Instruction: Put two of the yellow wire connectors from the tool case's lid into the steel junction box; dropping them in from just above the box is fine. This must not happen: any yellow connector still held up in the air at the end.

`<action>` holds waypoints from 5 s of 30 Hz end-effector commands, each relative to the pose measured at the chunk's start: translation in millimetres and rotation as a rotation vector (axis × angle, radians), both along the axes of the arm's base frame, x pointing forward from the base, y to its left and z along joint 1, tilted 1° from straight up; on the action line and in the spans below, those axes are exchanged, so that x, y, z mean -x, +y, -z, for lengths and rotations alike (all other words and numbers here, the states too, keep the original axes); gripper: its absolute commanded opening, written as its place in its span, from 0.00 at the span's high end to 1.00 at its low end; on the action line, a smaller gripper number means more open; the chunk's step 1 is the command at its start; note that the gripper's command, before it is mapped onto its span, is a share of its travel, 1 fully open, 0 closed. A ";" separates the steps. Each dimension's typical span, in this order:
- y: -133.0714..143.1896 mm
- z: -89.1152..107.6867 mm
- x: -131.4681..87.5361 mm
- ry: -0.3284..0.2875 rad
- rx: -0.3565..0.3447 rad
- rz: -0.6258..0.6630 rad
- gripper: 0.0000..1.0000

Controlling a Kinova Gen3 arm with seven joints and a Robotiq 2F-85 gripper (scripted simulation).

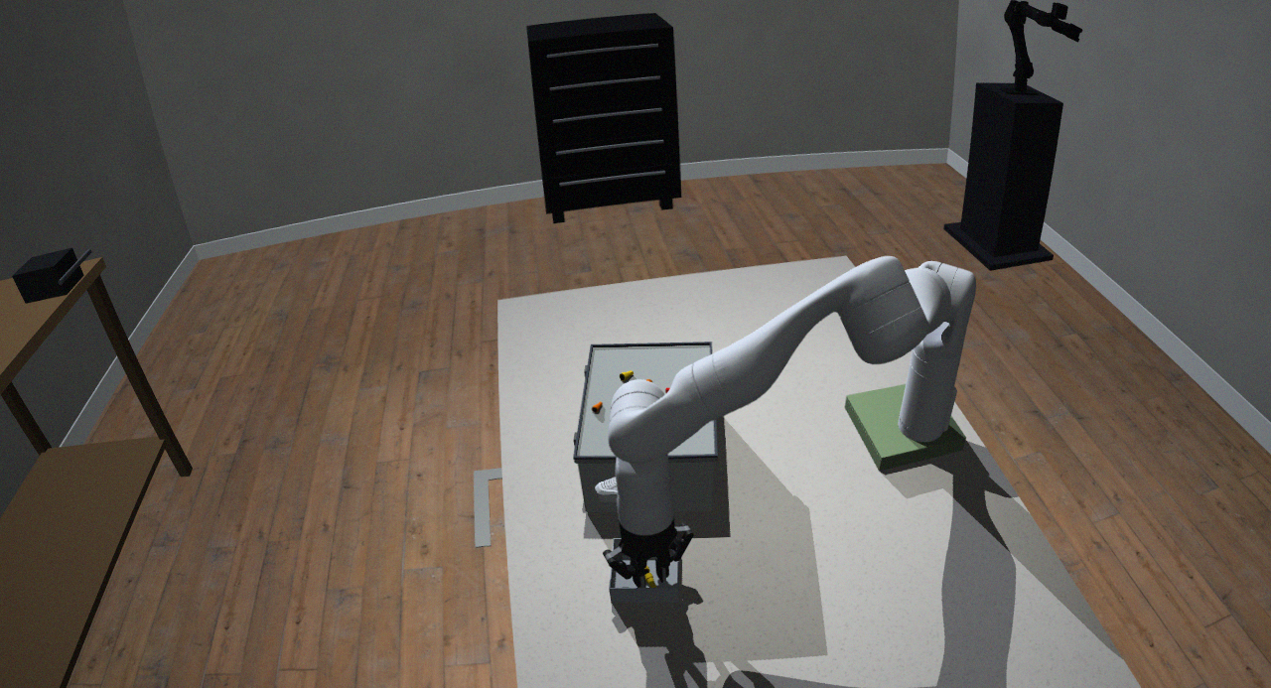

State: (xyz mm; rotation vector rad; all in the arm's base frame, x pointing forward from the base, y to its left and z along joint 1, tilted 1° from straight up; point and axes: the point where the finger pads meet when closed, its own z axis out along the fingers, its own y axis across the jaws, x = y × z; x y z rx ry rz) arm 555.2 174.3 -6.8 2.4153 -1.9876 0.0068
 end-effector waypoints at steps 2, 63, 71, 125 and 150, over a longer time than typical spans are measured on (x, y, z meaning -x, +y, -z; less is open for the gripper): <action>0.2 -1.1 -0.7 -0.002 -0.001 0.000 0.64; 2.3 -164.7 -1.2 -0.002 -0.001 0.000 0.64; 2.6 -189.8 -1.3 -0.002 -0.001 0.000 0.64; 3.0 -223.3 -1.4 -0.002 -0.001 0.000 0.64; 3.0 -223.3 -1.4 -0.002 -0.001 0.000 0.64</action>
